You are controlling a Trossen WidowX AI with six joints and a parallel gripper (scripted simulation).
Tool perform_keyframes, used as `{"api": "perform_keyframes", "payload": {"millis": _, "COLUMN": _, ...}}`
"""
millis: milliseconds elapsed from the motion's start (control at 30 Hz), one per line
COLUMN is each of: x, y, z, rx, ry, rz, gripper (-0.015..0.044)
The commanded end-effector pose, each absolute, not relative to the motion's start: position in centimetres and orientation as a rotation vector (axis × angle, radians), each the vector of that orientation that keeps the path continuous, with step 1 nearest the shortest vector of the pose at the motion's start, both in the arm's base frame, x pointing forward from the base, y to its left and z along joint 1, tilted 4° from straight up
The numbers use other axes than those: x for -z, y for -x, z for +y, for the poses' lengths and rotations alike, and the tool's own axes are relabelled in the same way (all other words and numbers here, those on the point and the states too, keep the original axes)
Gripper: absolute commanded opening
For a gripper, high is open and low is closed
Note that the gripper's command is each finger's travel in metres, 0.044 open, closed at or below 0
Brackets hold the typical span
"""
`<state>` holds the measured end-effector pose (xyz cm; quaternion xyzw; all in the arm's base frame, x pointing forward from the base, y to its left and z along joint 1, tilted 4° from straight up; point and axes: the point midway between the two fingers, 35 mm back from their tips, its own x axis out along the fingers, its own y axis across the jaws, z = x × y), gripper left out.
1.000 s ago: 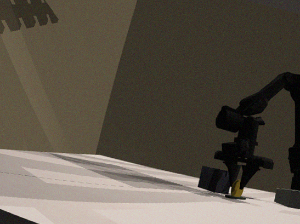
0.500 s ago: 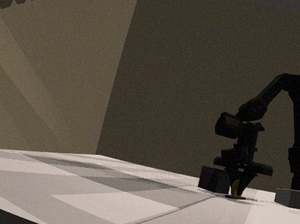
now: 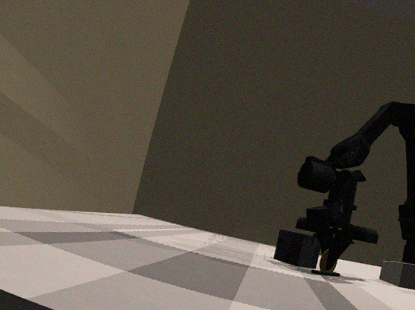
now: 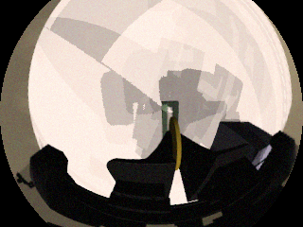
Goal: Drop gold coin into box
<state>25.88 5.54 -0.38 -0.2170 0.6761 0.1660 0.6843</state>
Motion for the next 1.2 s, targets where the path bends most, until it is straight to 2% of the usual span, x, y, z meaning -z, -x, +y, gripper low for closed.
{"api": "perform_keyframes", "payload": {"millis": 0, "x": -0.3, "y": -26.0, "z": 5.6, "rx": -0.377, "ry": 0.487, "rz": 1.515, "gripper": 0.0000}}
{"api": "perform_keyframes", "payload": {"millis": 1167, "x": -8.9, "y": -25.6, "z": 6.1, "rx": -0.377, "ry": 0.487, "rz": 1.515, "gripper": 0.0000}}
